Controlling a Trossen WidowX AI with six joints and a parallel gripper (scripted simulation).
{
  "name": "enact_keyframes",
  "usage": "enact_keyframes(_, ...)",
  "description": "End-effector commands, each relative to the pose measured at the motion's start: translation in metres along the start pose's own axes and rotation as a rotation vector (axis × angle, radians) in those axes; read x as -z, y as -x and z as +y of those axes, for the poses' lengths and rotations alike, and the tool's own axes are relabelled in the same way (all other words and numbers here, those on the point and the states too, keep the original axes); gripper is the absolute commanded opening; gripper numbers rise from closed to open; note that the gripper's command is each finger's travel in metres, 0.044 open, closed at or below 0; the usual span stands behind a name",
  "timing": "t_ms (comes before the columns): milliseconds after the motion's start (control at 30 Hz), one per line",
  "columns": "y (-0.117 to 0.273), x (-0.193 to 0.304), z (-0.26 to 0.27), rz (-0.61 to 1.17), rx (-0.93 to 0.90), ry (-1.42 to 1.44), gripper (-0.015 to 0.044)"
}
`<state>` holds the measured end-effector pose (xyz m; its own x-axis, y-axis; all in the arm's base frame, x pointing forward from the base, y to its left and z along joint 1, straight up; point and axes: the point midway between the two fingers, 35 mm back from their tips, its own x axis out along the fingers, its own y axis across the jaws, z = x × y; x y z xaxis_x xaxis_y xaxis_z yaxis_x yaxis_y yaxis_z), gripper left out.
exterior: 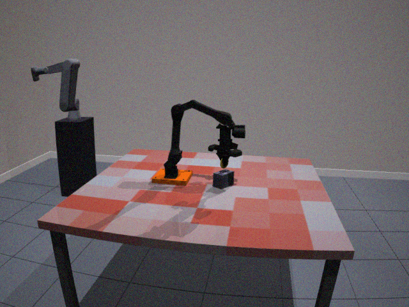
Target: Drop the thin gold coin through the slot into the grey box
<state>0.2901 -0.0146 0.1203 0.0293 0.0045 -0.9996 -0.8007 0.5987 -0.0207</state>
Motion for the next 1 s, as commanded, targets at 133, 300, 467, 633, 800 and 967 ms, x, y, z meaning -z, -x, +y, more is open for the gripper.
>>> enact_keyframes(133, 0.0000, -0.0015, 0.0011, 0.001, 0.001, 0.001, 0.0000)
enact_keyframes(300, 0.0000, -0.0009, 0.0008, 0.001, 0.001, 0.001, 0.0000)
enact_keyframes(467, -0.0001, 0.0021, -0.0005, 0.001, 0.001, 0.004, 0.0000)
enact_keyframes(633, -0.0002, 0.0046, -0.0018, 0.002, 0.001, 0.011, 0.0000)
enact_keyframes(800, -0.0001, 0.0029, -0.0010, 0.001, 0.000, 0.005, 0.0000)
enact_keyframes(967, -0.0001, 0.0029, -0.0010, 0.001, 0.000, 0.005, 0.0000)
